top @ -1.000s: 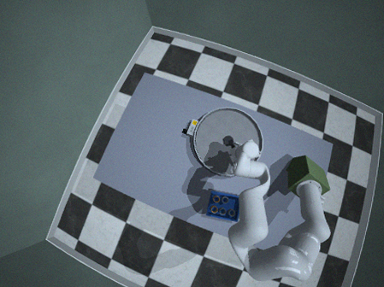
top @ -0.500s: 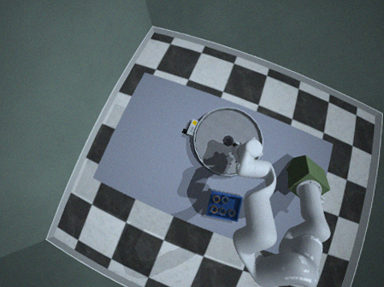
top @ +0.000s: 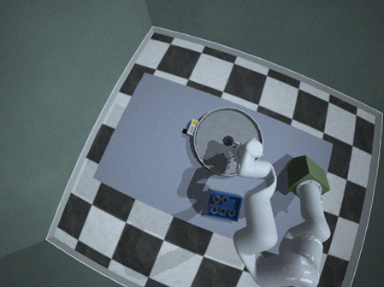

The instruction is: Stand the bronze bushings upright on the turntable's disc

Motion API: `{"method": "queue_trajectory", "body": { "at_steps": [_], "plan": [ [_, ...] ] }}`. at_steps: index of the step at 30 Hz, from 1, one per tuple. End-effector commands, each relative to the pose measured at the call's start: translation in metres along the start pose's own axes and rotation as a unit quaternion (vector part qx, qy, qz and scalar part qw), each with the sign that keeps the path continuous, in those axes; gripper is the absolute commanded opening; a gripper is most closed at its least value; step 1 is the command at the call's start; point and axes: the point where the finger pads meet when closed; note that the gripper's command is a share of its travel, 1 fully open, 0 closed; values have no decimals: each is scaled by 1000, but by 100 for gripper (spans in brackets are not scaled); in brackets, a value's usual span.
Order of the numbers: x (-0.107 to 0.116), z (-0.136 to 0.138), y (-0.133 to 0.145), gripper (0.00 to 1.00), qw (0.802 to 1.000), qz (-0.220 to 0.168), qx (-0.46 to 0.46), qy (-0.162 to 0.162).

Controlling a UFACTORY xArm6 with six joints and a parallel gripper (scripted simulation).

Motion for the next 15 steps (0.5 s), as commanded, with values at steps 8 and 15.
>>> {"method": "queue_trajectory", "body": {
  "at_steps": [8,15],
  "plan": [
    [2,42,52,16,996,-87,1,-10],
    [3,81,97,16,986,-163,1,-16]
  ]
}}
Point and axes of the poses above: the point where the finger pads meet when closed, its own x axis back along the fingers, its own z axis across the jaws, y = z × x, and after that the axes turned 6 degrees about x, right-handed
